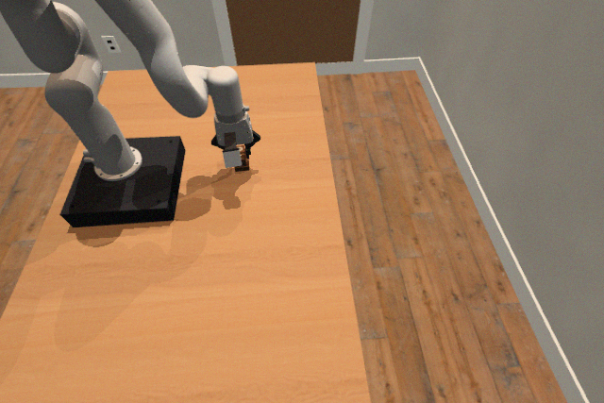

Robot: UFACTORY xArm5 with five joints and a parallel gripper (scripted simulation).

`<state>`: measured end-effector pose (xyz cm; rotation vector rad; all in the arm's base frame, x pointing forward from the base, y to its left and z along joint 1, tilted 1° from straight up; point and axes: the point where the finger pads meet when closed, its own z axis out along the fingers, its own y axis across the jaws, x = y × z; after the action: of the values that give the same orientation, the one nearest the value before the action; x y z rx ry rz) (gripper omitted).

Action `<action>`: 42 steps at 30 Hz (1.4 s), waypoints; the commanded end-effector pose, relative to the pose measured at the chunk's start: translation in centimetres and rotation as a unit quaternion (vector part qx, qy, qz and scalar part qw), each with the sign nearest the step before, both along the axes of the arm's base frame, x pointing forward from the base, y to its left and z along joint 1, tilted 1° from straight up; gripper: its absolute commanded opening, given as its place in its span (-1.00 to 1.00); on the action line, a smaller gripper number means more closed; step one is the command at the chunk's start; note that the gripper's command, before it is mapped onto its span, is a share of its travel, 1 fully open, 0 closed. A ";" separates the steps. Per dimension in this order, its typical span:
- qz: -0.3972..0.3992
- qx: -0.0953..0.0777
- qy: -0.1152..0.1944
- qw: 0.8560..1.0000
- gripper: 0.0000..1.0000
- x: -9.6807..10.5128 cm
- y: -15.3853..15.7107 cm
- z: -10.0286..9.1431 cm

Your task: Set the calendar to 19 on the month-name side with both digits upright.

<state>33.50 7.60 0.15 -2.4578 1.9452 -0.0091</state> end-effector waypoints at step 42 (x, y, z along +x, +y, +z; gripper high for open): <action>0.000 0.000 -0.001 1.000 1.00 0.0 0.1 6.6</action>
<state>33.38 7.63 6.63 -2.4584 1.9456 -0.0082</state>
